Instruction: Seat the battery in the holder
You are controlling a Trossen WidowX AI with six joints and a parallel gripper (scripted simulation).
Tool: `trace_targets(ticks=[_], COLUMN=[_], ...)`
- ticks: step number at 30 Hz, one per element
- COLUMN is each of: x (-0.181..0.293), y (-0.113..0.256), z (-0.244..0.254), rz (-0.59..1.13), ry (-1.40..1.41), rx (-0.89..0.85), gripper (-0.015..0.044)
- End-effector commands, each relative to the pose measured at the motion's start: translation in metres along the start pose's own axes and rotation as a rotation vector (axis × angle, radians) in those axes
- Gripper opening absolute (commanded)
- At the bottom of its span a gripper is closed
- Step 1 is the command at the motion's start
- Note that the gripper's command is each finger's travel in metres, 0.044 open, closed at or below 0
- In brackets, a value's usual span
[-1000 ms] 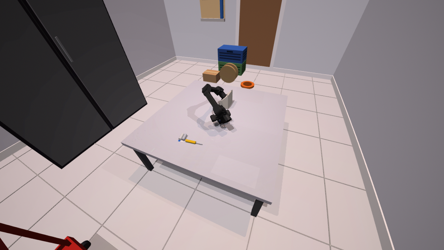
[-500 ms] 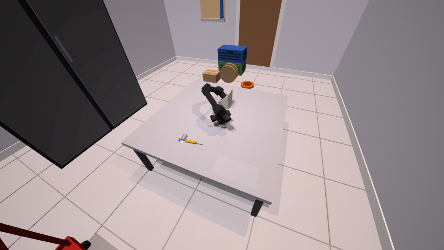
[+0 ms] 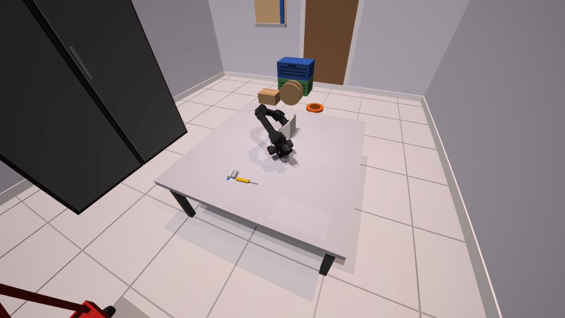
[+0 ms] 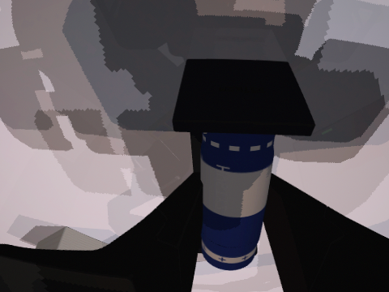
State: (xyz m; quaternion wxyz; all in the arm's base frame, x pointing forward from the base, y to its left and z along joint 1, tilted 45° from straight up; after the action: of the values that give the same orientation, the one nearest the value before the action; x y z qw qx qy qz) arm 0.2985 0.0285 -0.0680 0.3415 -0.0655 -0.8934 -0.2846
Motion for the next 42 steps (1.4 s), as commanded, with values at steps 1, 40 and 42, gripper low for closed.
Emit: trace_targets(ticks=[1,40,42], x=[-0.0025,0.0043,0.0047], y=[-0.0015,-0.0085,-0.0089], z=[0.0020,0.0002,0.0000], rz=[-0.028,-0.201,-0.210], ry=[-0.002,0.013,0.014], rx=[-0.018,-0.075,-0.077], gripper=[0.0088,0.0088,0.0088])
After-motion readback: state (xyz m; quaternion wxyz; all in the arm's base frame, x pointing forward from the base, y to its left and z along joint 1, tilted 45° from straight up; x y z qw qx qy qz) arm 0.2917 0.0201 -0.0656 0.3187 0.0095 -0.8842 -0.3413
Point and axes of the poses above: the point midway between the two fingers, 35 mm back from their tips, its own y axis back along the fingers, its own z axis across the jaws, x = y × z, the point moved 2 cm from there along y, back along the fingers, and after that the axes turned 12 degrees about -y, right-handed, at the moved point
